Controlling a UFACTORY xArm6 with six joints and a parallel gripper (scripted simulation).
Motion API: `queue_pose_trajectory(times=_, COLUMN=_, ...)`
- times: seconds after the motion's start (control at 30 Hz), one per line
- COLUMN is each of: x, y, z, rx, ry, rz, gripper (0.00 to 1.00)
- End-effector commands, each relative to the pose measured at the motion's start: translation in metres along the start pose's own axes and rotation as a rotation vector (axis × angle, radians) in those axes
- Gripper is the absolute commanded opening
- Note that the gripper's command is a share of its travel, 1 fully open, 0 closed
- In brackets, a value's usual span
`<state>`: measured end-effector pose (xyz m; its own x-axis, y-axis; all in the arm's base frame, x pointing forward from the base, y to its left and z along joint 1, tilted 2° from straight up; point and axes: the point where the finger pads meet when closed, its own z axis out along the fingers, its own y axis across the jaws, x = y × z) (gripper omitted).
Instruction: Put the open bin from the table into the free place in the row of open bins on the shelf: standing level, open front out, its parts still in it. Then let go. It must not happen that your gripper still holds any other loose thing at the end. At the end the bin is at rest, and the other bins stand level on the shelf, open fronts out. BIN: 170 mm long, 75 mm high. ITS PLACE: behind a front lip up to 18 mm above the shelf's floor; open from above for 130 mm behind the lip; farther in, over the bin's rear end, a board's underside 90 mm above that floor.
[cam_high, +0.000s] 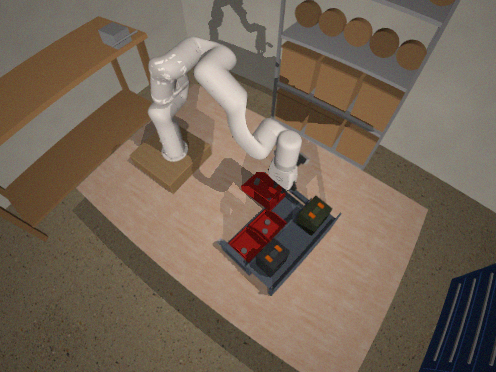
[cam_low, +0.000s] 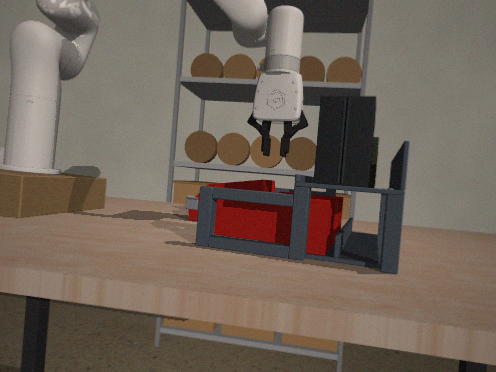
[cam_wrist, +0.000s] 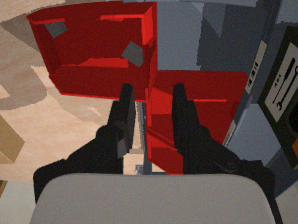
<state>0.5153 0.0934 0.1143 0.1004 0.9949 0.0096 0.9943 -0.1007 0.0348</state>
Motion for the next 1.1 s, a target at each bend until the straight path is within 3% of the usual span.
queue_pose_trajectory(times=0.0, x=0.000, y=0.001, z=-0.003, rx=-0.005, ry=0.001, rz=0.000, gripper=0.33)
queue_pose_trajectory(times=0.63, x=0.000, y=0.001, z=-0.002, rx=-0.003, ry=0.001, rz=0.000, gripper=0.33)
queue_pose_trajectory(times=0.8, x=0.000, y=-0.047, z=0.011, rx=-0.004, ry=0.001, rz=0.000, gripper=0.33)
queue_pose_trajectory(times=1.07, x=0.000, y=-0.047, z=0.011, rx=-0.004, ry=0.001, rz=0.000, gripper=0.33)
